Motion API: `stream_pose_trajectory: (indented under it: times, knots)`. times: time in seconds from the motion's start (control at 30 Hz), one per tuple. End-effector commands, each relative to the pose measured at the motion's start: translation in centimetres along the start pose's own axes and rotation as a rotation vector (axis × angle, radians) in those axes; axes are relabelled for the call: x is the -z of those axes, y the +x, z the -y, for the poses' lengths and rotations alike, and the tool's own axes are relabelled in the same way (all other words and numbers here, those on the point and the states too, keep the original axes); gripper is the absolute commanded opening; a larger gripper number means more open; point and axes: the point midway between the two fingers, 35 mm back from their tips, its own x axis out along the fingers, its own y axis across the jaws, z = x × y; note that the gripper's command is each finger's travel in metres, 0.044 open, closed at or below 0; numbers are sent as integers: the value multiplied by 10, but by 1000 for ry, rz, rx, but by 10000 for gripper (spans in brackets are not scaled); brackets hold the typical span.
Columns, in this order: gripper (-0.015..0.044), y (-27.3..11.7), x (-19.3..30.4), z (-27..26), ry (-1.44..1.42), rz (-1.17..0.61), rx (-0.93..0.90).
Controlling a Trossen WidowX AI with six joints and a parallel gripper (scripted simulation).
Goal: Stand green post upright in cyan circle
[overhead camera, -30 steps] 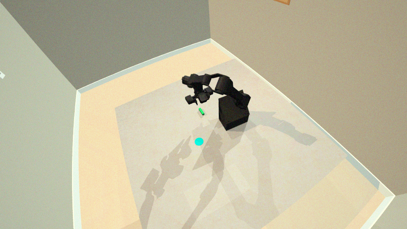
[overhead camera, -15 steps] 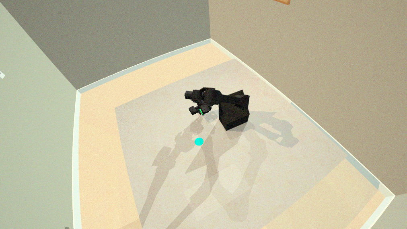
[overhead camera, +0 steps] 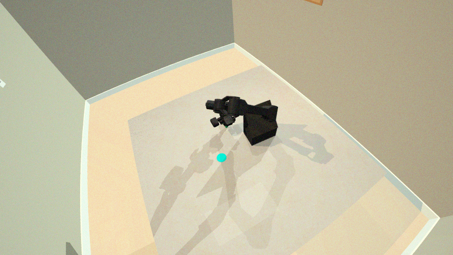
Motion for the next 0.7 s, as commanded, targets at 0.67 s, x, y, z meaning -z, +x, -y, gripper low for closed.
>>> stream_pose_trajectory:
  times: [0.67]
  knots:
    - [23,-73,5,8,-13,-21,11]
